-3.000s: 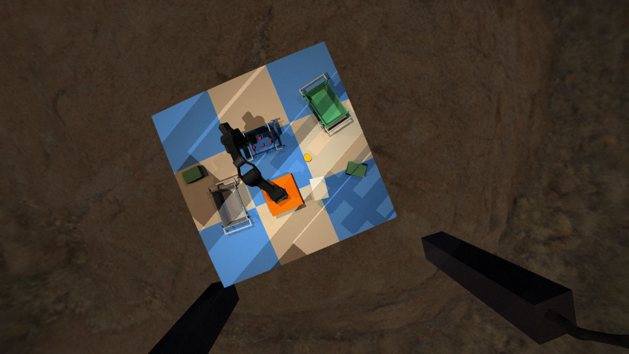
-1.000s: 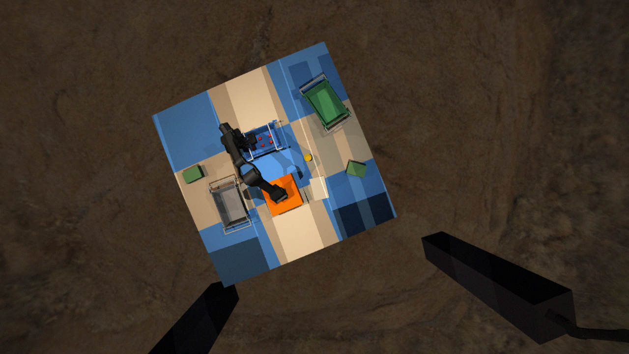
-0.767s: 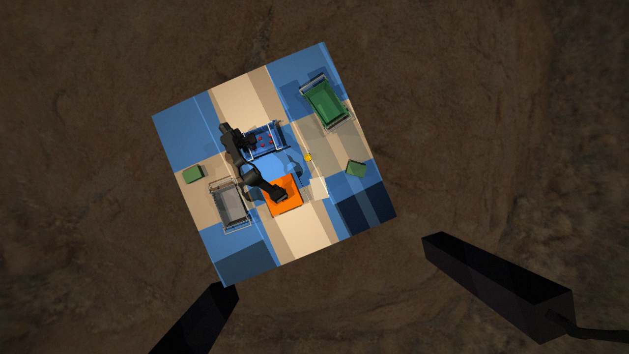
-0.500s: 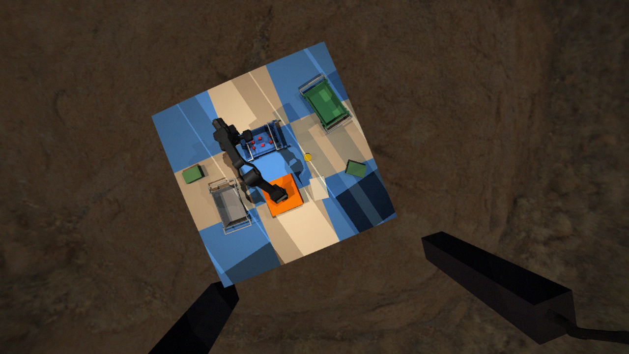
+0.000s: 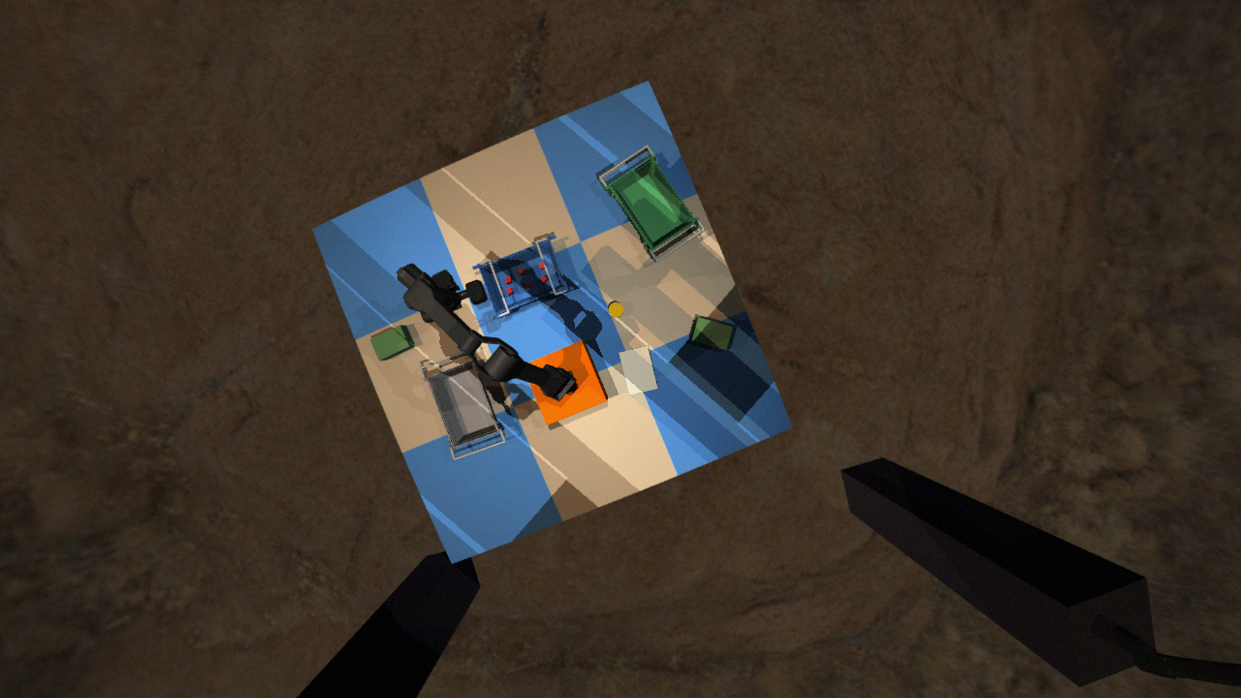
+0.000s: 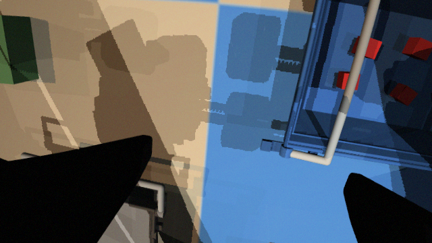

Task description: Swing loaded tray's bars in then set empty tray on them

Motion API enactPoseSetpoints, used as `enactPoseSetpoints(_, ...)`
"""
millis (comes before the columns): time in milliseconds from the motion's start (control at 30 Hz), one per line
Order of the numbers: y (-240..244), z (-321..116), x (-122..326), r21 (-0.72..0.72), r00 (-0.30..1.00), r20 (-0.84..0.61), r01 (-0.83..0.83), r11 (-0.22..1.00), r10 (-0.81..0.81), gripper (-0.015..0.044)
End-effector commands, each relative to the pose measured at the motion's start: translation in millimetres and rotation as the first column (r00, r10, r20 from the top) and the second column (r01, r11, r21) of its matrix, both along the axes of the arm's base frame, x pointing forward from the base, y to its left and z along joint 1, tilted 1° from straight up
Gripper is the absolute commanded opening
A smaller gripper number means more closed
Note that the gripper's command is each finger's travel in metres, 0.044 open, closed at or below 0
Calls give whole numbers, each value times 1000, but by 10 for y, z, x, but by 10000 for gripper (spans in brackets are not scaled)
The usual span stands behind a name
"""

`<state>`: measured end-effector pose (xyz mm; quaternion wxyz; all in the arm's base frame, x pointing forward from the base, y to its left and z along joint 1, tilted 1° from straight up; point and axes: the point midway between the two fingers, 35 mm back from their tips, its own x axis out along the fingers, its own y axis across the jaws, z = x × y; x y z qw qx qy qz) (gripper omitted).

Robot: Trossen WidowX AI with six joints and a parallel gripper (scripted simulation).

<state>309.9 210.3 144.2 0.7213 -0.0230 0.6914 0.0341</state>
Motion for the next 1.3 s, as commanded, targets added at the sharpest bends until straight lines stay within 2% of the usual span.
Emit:
enactPoseSetpoints(0,416,-152,-545,10,1000,1,-2,1000,2,440)
enactPoseSetpoints(267,812,-553,-1729,15,1000,-12,0,1000,0,440)
enactPoseSetpoints(533,656,-962,-2840,14,1000,-22,3,1000,-2,440)
enactPoseSetpoints(800,650,-1023,-2874,14,1000,-23,3,1000,-2,440)
enactPoseSetpoints(1267,698,-1628,-2843,14,1000,-23,3,1000,-2,440)
